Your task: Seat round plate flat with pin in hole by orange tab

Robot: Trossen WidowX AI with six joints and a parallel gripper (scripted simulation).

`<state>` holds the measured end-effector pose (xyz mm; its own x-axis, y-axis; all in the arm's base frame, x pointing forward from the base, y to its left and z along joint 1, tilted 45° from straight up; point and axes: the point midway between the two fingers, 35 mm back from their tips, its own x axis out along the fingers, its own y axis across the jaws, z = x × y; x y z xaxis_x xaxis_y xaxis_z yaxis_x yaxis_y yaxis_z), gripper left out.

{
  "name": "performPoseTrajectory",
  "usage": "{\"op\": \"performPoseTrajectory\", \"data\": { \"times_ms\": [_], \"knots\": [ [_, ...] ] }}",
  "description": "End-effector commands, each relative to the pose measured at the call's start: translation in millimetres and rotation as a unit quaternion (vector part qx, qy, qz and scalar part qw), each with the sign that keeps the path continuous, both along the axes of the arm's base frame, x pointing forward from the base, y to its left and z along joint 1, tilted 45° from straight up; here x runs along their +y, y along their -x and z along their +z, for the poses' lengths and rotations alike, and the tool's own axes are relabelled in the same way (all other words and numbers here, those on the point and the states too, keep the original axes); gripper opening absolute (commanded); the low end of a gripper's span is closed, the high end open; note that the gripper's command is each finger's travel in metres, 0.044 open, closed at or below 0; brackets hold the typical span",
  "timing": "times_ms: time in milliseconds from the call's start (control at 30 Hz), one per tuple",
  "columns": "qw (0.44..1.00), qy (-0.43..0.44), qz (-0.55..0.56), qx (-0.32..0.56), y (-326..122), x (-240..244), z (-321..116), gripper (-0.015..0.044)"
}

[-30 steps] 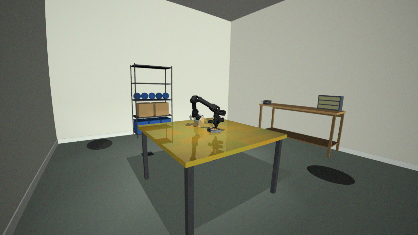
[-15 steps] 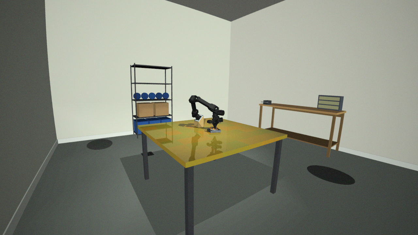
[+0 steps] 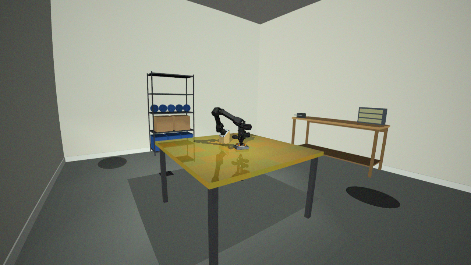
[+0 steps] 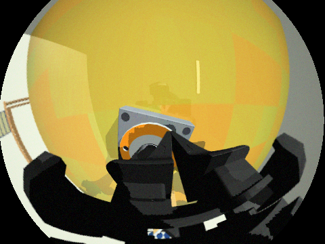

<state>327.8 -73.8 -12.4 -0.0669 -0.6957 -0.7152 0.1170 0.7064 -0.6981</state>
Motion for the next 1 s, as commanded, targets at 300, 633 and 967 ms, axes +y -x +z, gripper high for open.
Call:
{"op": "performPoseTrajectory", "data": {
  "times_ms": [300, 633, 967],
  "knots": [
    [1.000, 0.003, -0.002, 0.011, 14, -8, 4, 0.0000],
    [1.000, 0.003, -0.002, 0.011, 20, -8, 7, 0.0000],
    [1.000, 0.003, -0.002, 0.011, 27, -8, 10, 0.0000]
  ]
}}
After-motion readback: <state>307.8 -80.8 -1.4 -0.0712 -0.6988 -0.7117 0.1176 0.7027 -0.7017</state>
